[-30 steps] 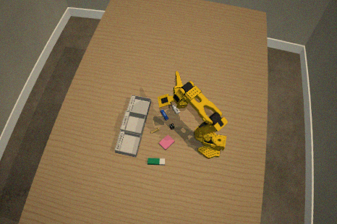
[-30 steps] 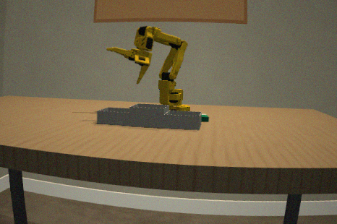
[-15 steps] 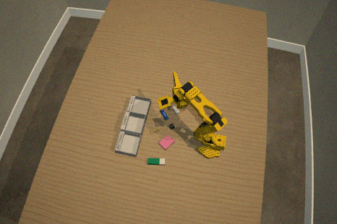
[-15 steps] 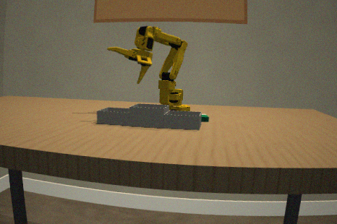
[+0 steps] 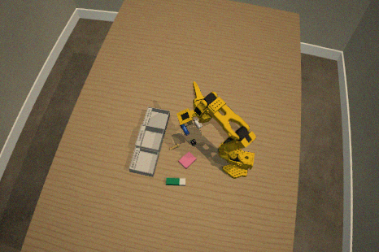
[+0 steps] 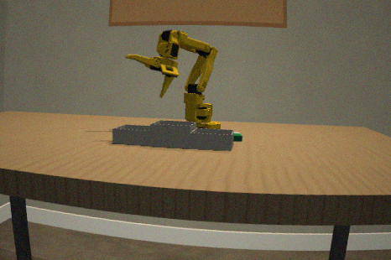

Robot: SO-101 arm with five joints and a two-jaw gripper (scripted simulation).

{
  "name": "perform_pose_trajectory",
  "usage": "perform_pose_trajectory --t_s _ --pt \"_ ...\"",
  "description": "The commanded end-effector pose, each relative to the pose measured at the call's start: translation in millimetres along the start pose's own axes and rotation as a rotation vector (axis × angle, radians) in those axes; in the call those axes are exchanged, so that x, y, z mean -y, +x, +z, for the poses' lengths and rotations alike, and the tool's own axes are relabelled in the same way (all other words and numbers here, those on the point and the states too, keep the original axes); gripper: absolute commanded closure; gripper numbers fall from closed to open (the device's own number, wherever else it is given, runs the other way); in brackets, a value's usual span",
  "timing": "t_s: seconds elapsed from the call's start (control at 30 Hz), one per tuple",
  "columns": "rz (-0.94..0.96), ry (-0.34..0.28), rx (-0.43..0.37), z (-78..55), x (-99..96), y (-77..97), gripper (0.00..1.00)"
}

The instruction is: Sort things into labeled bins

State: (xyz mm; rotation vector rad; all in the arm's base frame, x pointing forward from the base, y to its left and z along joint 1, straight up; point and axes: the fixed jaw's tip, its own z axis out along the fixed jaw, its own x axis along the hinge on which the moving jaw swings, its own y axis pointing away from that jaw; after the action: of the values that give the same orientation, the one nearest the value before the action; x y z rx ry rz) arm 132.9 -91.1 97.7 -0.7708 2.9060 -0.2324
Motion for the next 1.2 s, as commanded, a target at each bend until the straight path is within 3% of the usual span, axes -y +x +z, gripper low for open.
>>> perform_pose_trajectory --t_s 0.0,0.37,0.83,1.17 --pt "0.014 0.003 0.007 -1.3 -0.9 -2.9 0.0" --pt "0.128 -0.01 0.029 -5.4 -11.4 -21.3 0.0" --pt "0.418 -0.063 0.069 -18.2 -45.8 -60.2 0.0" --pt "0.514 -0.086 0.076 -23.1 -59.1 -70.0 0.0"
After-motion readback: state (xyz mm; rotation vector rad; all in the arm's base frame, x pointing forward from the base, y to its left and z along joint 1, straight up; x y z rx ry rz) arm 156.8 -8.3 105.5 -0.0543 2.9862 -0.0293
